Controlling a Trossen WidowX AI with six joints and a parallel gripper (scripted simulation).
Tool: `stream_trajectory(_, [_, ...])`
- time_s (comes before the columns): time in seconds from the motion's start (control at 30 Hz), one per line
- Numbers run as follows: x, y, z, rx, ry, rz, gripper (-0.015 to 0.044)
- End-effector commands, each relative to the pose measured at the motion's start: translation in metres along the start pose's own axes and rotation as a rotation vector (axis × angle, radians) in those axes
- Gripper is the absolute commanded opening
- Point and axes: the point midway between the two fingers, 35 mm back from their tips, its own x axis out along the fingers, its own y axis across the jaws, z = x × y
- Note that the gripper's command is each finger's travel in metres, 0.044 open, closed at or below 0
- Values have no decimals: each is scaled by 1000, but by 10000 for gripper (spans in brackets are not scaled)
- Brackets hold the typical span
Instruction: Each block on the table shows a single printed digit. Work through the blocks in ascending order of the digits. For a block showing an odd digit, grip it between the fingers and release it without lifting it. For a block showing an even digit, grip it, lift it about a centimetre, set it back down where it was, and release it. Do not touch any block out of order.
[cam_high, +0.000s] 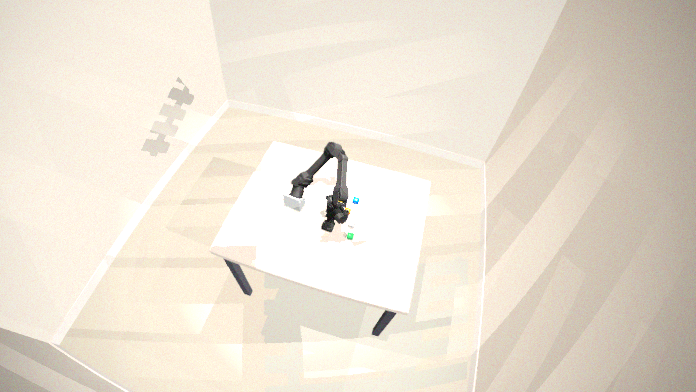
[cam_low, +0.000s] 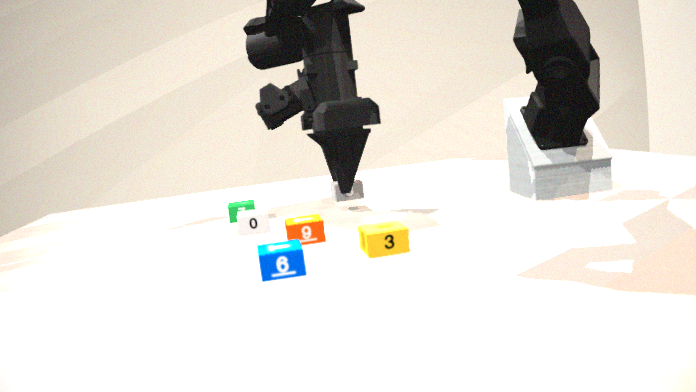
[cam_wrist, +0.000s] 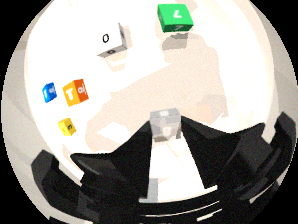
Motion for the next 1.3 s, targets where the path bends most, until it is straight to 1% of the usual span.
stream_trajectory(0.0, [-2, -1, 1, -8, -1, -6, 120])
stream_trajectory(0.43, [13, -1, 1, -8, -2, -5, 120])
stream_trajectory(0.77, [13, -1, 1, -8, -2, -5, 120])
stream_trajectory(1.1, [13, -1, 1, -8, -2, -5, 383])
stream_trajectory(1.13, [13, -1, 1, -8, -2, -5, 400])
stream_trajectory(1.23, [11, -1, 1, -8, -2, -6, 400])
stream_trajectory(1.27, [2, -1, 1, -8, -2, -7, 400])
